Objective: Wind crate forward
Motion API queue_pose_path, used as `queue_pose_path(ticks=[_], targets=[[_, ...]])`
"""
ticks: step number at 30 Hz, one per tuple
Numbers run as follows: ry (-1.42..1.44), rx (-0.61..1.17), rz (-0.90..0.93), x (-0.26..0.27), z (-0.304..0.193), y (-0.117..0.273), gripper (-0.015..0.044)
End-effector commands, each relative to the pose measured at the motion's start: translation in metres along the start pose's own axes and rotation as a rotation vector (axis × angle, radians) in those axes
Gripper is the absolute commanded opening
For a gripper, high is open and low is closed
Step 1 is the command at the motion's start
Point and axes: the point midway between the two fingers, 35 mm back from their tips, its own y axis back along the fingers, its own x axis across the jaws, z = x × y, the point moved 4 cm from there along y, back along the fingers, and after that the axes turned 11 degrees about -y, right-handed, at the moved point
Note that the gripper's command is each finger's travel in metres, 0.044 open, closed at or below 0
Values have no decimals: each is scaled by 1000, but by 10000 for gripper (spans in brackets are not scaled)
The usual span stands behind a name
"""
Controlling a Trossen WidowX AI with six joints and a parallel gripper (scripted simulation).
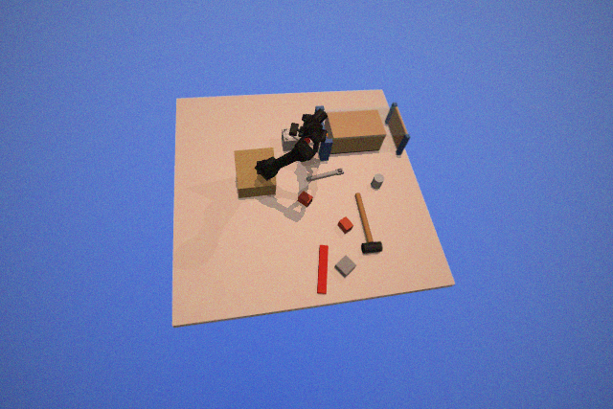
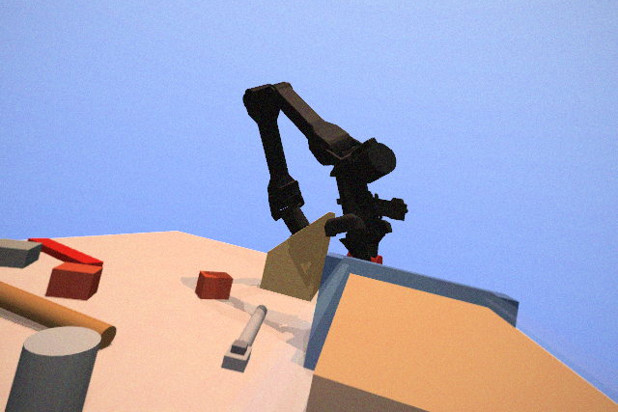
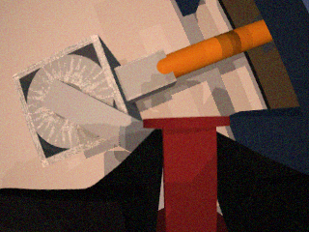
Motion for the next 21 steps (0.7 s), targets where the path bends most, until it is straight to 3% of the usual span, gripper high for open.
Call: queue_pose_path(ticks=[1, 21], targets=[[1, -9, -9, -2, 8, -4, 0], [1, -10, -9, -3, 27, -12, 0]])
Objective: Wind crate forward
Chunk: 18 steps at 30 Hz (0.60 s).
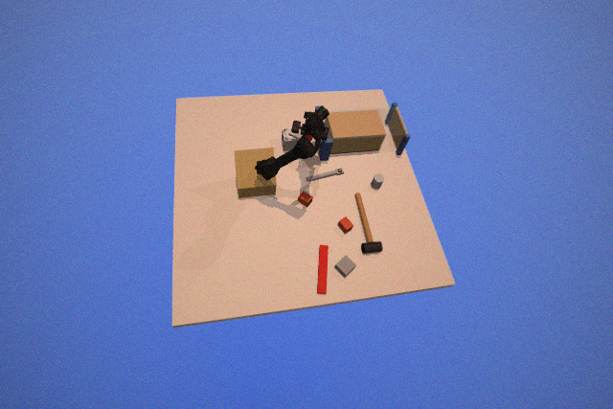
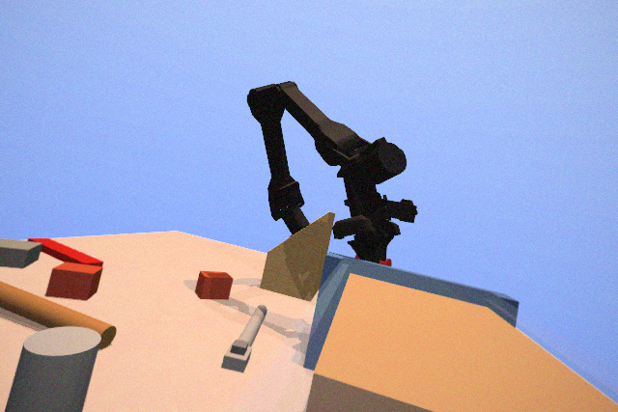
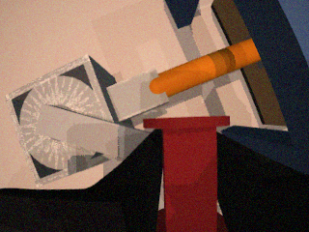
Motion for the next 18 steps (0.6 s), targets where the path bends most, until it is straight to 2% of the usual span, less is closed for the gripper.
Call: queue_pose_path(ticks=[1, 18], targets=[[-1, -11, -4, 0, 9, -5, 0], [-2, -12, -4, 3, 25, -11, 0]])
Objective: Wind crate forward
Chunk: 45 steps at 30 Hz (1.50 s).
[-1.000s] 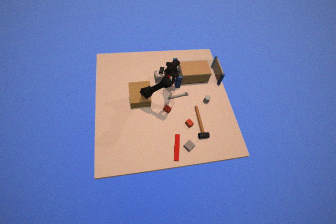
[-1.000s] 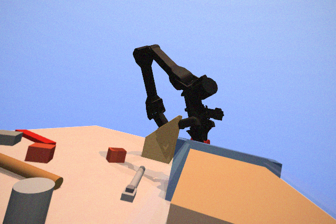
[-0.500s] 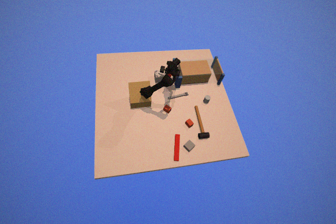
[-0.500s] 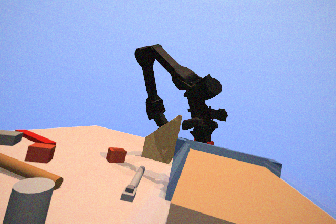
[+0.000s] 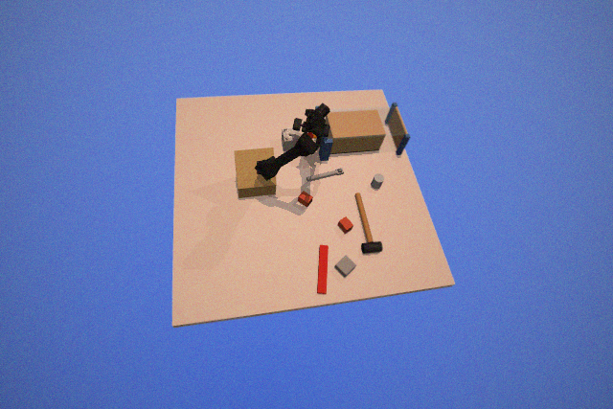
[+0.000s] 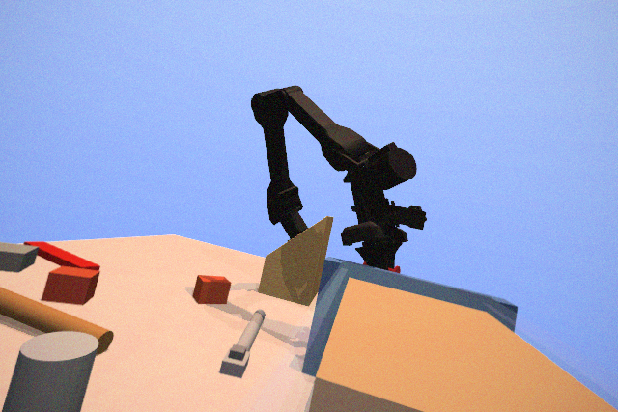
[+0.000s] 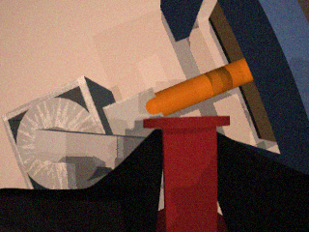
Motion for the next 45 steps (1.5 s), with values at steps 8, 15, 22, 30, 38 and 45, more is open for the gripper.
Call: queue_pose_path(ticks=[8, 15, 22, 30, 38, 45], targets=[[-5, -10, 3, 4, 14, -7, 0], [-5, -11, 3, 7, 20, -10, 0], [-5, -11, 3, 9, 26, -13, 0], [-6, -12, 3, 13, 33, -16, 0], [-6, -12, 3, 18, 39, -19, 0], [-6, -13, 3, 22, 44, -21, 0]])
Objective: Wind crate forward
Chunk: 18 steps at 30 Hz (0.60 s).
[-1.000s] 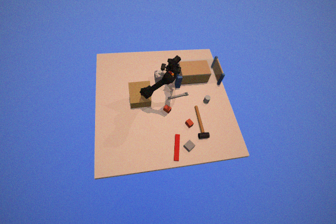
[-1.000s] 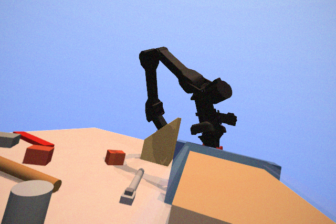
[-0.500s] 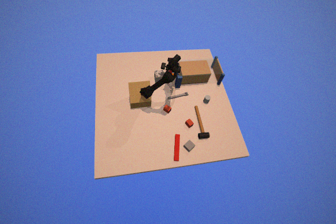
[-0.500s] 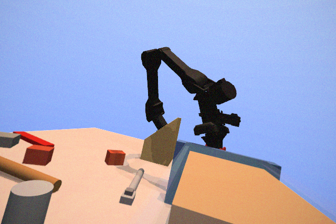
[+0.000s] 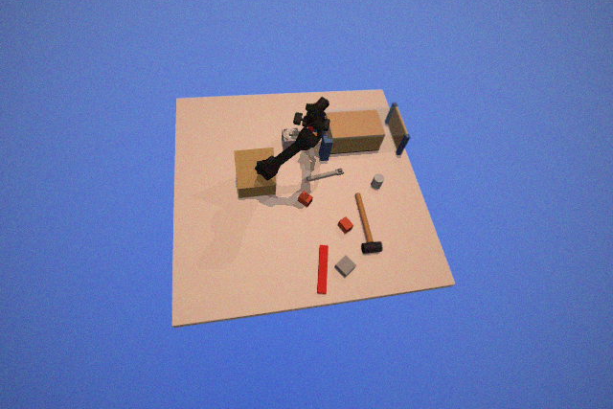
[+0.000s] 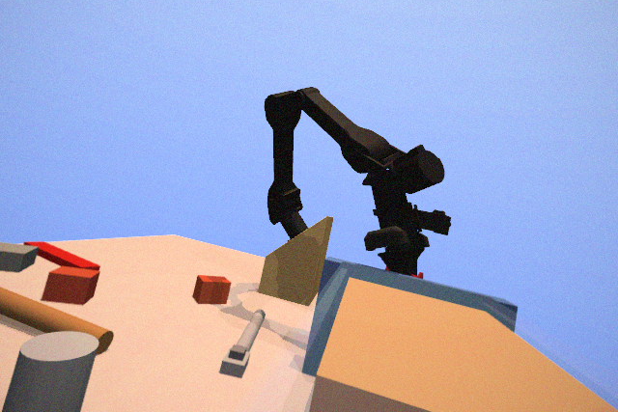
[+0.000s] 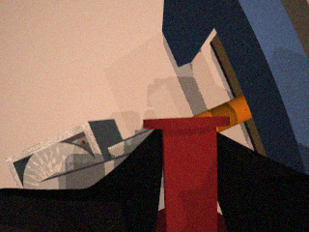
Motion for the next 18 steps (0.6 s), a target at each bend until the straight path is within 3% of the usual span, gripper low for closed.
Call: queue_pose_path(ticks=[1, 18], targets=[[4, -21, 18, 11, 11, -5, 0], [4, -23, 19, 23, 22, -10, 0]])
